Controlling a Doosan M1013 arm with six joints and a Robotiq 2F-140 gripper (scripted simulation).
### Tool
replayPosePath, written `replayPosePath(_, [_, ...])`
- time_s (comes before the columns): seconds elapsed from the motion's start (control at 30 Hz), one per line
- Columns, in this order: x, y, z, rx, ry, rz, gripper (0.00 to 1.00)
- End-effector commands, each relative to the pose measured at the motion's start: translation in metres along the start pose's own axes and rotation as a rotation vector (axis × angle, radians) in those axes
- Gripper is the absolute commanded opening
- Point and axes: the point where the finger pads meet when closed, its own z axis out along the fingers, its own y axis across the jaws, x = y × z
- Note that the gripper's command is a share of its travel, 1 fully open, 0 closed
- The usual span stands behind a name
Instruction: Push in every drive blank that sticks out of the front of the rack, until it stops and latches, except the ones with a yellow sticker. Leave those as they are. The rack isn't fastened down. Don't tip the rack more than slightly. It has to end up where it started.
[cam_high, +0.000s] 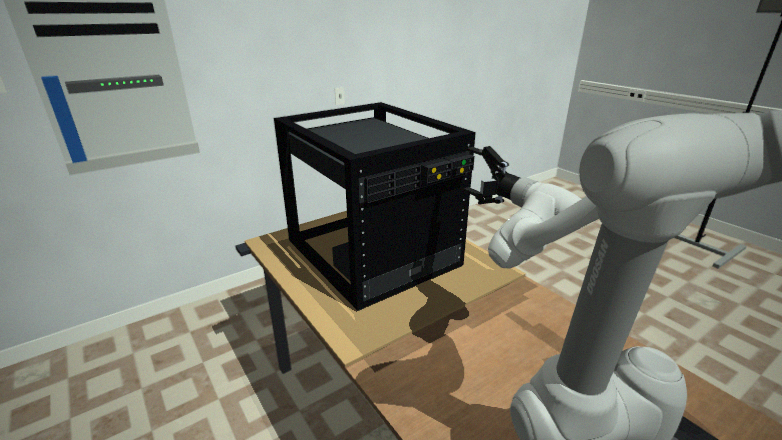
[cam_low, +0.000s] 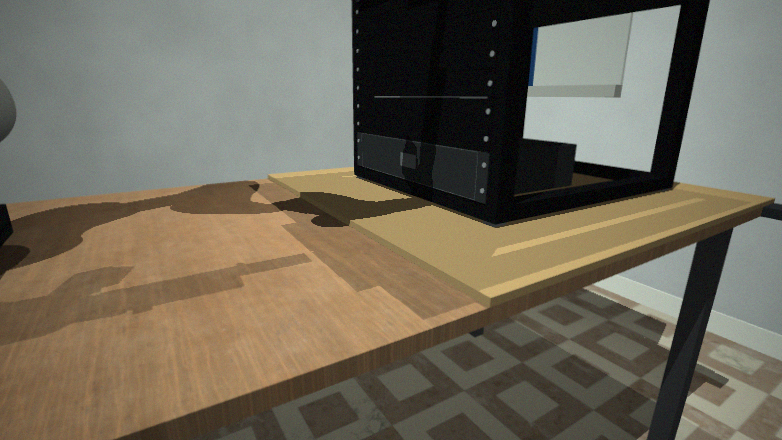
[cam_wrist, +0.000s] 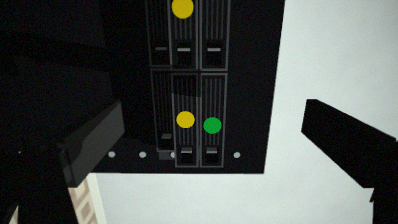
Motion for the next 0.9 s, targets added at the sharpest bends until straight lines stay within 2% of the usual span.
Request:
replayPosePath(0.0, [-0.021,0.001,0.006,0.000,0.004,0.000,1.00])
replayPosePath(0.2, [-0.036,0.001,0.010,0.000,0.004,0.000,1.00])
replayPosePath(0.87, [-0.037,0.001,0.010,0.000,0.004,0.000,1.00])
